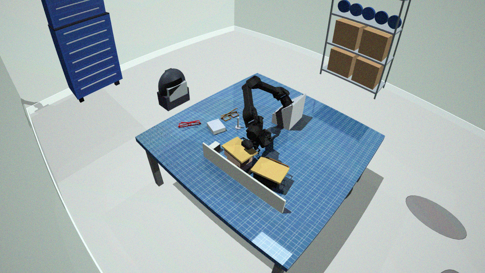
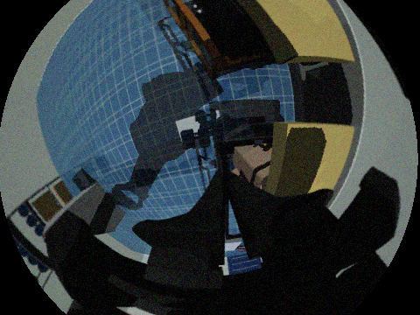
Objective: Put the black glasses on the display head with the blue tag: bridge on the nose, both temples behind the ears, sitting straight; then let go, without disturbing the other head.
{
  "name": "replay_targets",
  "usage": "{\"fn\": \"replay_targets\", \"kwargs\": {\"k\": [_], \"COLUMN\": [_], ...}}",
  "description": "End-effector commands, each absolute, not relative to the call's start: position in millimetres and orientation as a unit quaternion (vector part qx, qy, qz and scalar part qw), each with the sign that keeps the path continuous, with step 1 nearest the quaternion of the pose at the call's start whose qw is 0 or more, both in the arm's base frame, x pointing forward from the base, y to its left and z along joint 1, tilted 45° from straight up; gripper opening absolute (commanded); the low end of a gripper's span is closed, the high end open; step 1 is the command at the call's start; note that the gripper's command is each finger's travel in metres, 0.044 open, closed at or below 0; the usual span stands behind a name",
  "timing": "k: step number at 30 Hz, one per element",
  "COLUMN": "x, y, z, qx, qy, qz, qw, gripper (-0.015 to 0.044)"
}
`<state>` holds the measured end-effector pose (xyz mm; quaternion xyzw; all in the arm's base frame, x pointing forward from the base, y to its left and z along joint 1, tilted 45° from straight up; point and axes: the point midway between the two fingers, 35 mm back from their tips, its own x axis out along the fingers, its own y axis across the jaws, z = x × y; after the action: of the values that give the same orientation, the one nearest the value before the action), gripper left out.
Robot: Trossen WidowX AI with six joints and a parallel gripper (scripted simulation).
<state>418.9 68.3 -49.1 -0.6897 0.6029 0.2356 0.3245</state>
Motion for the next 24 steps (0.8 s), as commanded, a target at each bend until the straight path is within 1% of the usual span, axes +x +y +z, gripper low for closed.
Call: {"fn": "replay_targets", "kwargs": {"k": [1, 24], "x": [421.1, 421.5], "y": [66.7, 64.8], "z": [-50.1, -52.0], "qx": [-0.69, -0.69], "qy": [0.604, 0.604], "qz": [0.237, 0.237], "qw": [0.32, 0.32], "gripper": [0.0, 0.0]}}
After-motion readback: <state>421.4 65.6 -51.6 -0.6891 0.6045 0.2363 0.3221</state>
